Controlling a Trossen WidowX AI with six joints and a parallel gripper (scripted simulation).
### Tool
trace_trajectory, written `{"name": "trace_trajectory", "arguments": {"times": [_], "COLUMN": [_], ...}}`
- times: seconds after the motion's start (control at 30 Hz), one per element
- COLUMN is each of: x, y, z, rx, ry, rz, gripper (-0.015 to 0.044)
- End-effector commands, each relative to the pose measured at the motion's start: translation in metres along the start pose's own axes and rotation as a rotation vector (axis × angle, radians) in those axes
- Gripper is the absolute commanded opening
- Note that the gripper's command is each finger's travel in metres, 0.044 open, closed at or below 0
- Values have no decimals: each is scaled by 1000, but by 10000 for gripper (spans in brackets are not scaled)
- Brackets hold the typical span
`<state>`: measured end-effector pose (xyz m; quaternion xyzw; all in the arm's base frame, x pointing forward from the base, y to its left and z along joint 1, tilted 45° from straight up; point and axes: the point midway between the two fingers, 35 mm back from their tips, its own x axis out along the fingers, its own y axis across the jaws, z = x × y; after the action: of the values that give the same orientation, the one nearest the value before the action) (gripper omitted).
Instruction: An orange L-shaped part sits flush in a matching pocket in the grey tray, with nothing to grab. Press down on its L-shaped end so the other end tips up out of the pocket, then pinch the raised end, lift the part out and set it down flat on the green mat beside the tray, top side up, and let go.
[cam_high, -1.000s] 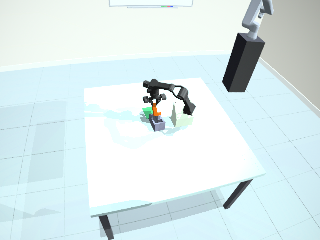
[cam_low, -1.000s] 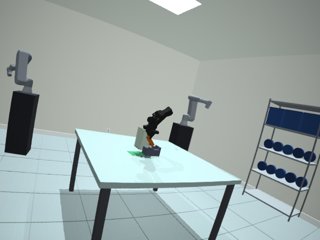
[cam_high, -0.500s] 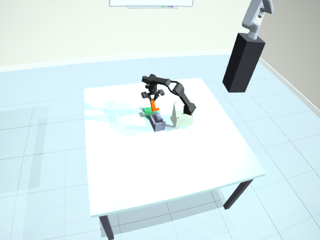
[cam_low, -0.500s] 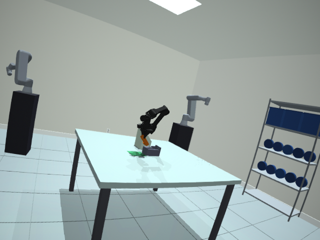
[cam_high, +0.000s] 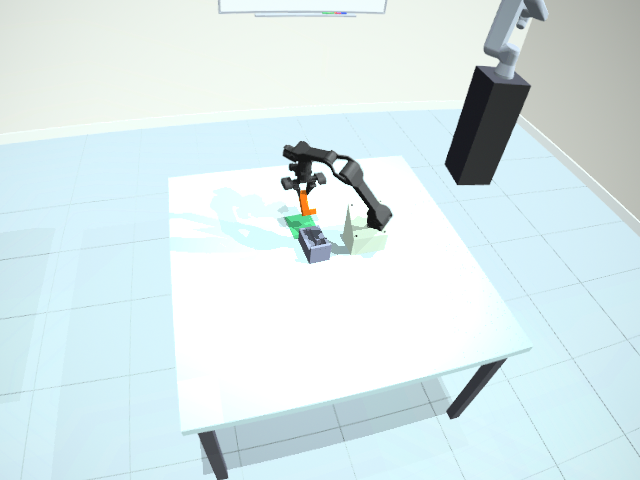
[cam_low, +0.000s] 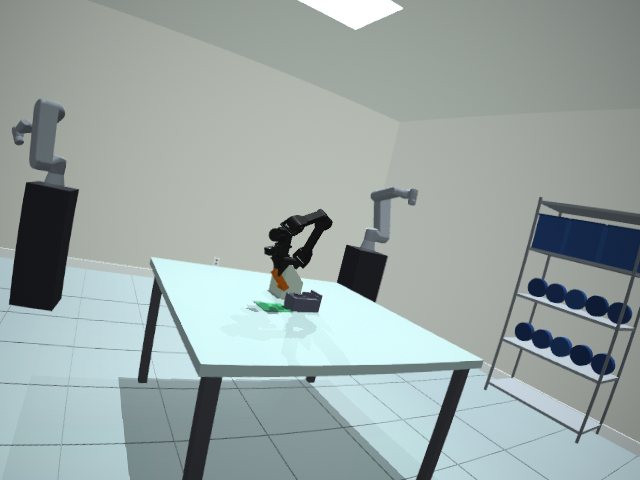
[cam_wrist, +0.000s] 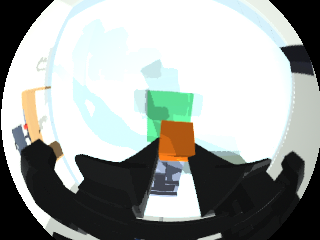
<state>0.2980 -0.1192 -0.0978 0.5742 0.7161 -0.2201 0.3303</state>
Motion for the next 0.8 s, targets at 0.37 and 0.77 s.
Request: {"name": "trace_trajectory", "arguments": {"times": [0.37,0.77], "x": [20,39], "y": [0,0], "z": [1,1], "rx": [-6,-7], "ry": [-2,-1], "rz": [-5,-5], "gripper": [0,0]}}
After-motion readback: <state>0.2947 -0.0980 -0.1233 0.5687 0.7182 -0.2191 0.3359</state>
